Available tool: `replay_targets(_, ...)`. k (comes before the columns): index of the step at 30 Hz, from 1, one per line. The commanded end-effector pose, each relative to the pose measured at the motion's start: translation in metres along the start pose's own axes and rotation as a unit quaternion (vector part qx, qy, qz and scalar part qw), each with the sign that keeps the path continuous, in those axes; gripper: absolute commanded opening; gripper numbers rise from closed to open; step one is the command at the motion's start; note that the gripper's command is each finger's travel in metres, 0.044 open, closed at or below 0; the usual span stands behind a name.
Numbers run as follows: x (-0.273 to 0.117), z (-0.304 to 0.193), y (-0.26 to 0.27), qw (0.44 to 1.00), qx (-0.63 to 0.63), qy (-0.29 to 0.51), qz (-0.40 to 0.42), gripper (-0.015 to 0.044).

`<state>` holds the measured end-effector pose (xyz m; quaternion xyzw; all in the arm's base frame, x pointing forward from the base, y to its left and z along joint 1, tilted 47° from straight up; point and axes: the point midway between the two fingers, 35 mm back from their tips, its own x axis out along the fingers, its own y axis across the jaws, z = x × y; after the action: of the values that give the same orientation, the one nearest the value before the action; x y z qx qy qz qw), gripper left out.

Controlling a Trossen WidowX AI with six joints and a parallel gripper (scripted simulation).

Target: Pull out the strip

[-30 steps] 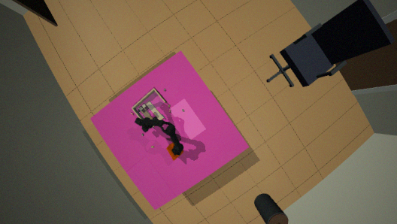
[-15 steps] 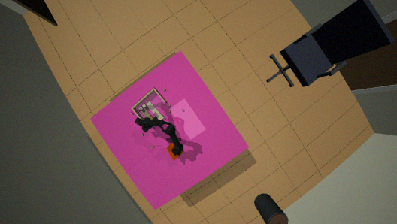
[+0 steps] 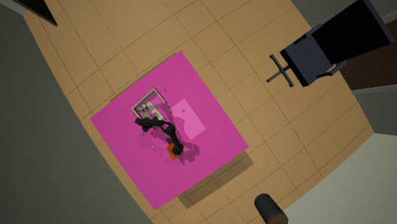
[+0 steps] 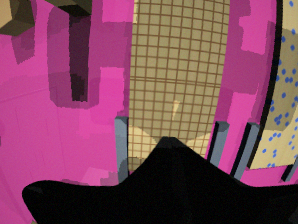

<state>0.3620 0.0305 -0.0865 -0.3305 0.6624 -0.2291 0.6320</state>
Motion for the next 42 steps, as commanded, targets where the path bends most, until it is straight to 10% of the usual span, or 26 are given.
replay_targets(1,0.002,0.0002,-0.001,1.0,-0.001,0.0,-0.002,0.0)
replay_targets(42,0.0055,-0.0052,-0.0001,1.0,-0.001,0.001,-0.002,0.0)
